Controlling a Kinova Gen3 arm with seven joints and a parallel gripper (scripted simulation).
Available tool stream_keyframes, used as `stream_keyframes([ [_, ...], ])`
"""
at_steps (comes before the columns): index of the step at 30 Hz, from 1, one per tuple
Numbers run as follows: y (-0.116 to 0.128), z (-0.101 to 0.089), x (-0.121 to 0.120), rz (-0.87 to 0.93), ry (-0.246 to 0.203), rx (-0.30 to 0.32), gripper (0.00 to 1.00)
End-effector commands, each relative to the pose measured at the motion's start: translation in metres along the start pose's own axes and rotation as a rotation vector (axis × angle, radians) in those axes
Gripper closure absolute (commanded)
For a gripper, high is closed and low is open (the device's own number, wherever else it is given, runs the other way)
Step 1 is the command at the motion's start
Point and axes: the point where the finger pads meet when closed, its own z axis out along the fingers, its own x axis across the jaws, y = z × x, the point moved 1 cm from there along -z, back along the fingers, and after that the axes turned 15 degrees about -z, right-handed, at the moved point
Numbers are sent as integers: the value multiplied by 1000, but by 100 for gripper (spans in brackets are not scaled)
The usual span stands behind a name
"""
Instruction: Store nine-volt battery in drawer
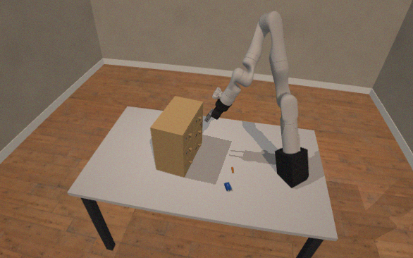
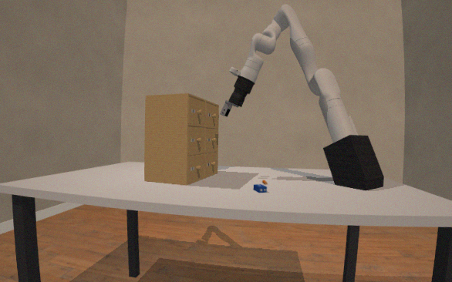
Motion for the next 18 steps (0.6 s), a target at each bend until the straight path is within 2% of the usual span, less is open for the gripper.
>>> stream_keyframes([
  [1,-2,4,1,2,1,-4,33],
  [18,-3,5,1,2,1,-4,33],
])
